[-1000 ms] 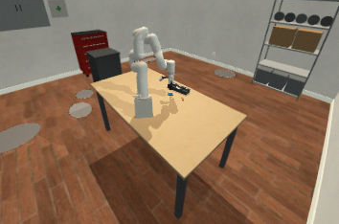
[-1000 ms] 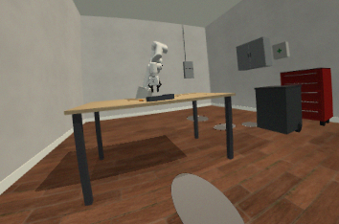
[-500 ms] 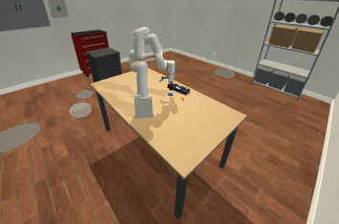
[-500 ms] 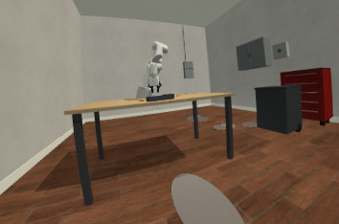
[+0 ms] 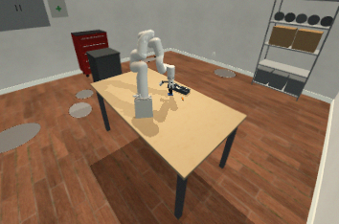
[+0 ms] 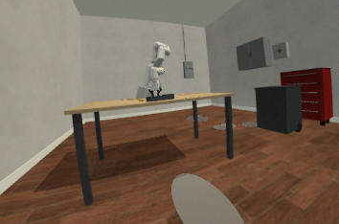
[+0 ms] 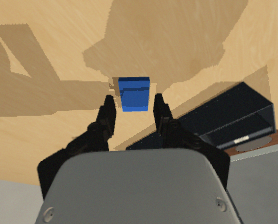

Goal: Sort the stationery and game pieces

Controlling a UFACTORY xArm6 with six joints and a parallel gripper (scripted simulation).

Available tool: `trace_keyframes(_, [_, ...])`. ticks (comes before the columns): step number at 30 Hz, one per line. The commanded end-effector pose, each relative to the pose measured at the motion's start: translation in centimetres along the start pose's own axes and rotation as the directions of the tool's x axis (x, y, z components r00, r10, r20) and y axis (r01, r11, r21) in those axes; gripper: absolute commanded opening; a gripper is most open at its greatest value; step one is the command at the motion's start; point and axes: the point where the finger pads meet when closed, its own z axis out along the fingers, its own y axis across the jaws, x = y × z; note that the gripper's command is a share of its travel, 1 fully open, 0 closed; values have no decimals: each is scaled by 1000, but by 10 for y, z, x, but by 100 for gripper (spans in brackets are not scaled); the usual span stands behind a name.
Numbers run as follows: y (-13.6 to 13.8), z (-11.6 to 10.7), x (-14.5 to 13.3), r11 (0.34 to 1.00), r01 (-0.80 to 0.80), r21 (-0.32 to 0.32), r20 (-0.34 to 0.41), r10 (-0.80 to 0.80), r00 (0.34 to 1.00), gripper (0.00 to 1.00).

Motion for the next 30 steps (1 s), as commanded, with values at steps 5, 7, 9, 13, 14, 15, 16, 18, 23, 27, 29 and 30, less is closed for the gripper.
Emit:
trace_keyframes(5, [2,8,-2,1000,2,-13,8,-2,1000,56])
trace_keyframes(7, [2,10,-2,1000,2,-13,7,-2,1000,56])
trace_keyframes(9, [2,13,-2,1000,2,-13,7,-2,1000,56])
trace_keyframes(13, [1,16,-2,1000,2,-13,7,-2,1000,56])
trace_keyframes(14, [1,17,-2,1000,2,-13,7,-2,1000,56])
trace_keyframes(15, [1,17,-2,1000,2,-13,7,-2,1000,56])
trace_keyframes(16, [1,17,-2,1000,2,-13,7,-2,1000,56])
trace_keyframes(18, [1,17,-2,1000,2,-13,7,-2,1000,56])
trace_keyframes(23, [1,17,-1,1000,2,-13,7,-2,1000,56])
trace_keyframes(27, [1,17,-1,1000,2,-13,7,-2,1000,56])
trace_keyframes(29, [1,17,-1,1000,2,-13,7,-2,1000,0])
trace_keyframes(30, [1,17,-1,1000,2,-13,7,-2,1000,0])
